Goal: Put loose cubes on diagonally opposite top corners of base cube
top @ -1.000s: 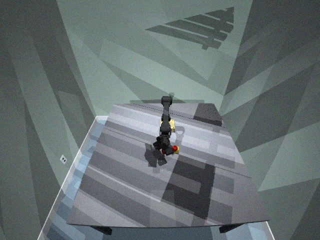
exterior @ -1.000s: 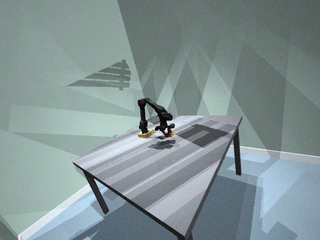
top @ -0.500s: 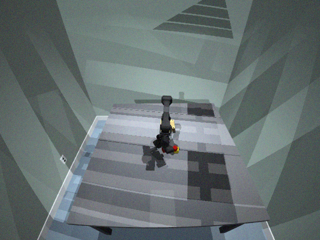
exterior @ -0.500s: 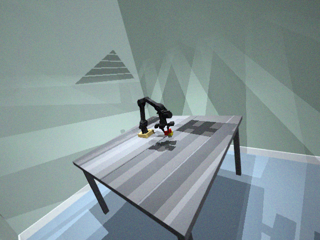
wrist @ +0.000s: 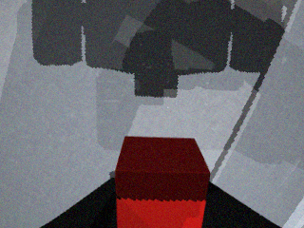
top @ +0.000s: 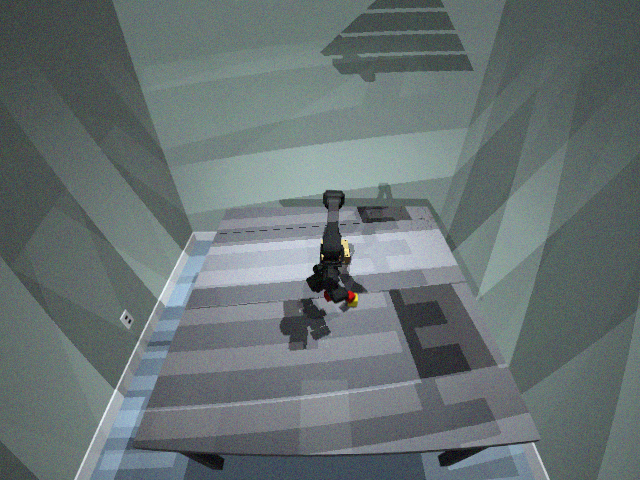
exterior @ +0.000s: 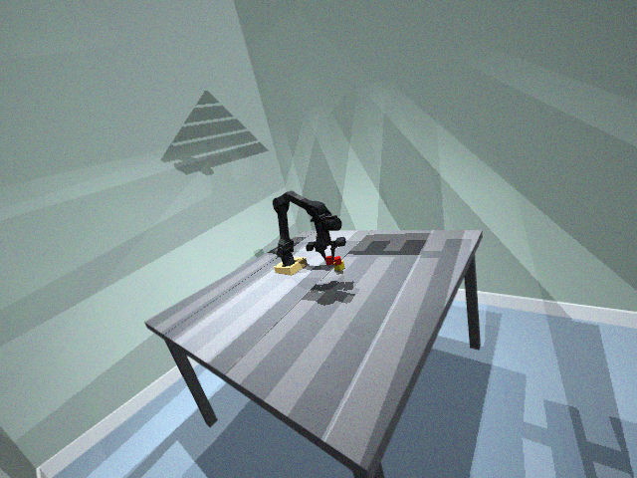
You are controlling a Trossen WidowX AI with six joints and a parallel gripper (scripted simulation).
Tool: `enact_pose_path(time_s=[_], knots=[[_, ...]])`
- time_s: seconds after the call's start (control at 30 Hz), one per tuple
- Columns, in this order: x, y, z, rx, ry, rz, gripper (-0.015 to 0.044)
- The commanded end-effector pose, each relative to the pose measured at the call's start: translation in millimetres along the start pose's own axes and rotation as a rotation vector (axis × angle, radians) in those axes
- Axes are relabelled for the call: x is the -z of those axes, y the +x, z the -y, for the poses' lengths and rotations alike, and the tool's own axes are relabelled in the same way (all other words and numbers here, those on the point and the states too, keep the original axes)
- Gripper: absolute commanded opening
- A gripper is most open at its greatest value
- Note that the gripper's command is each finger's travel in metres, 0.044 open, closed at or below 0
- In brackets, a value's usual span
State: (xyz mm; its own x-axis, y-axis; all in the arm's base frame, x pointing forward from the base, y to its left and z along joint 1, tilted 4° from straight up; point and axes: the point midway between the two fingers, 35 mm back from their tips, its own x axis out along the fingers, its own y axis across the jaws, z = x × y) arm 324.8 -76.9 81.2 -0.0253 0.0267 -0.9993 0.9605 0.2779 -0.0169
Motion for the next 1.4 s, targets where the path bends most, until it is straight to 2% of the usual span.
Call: enact_pose_path(time_s=[0.0, 0.4, 1.37], knots=[[0, -10, 0, -0.005, -0.007, 0.004, 0.0105], [5, -23, 1, 0.001, -0.016, 0.000, 0.0105], [97, -20, -10, -0.002, -0.238, -0.007, 0.0105]])
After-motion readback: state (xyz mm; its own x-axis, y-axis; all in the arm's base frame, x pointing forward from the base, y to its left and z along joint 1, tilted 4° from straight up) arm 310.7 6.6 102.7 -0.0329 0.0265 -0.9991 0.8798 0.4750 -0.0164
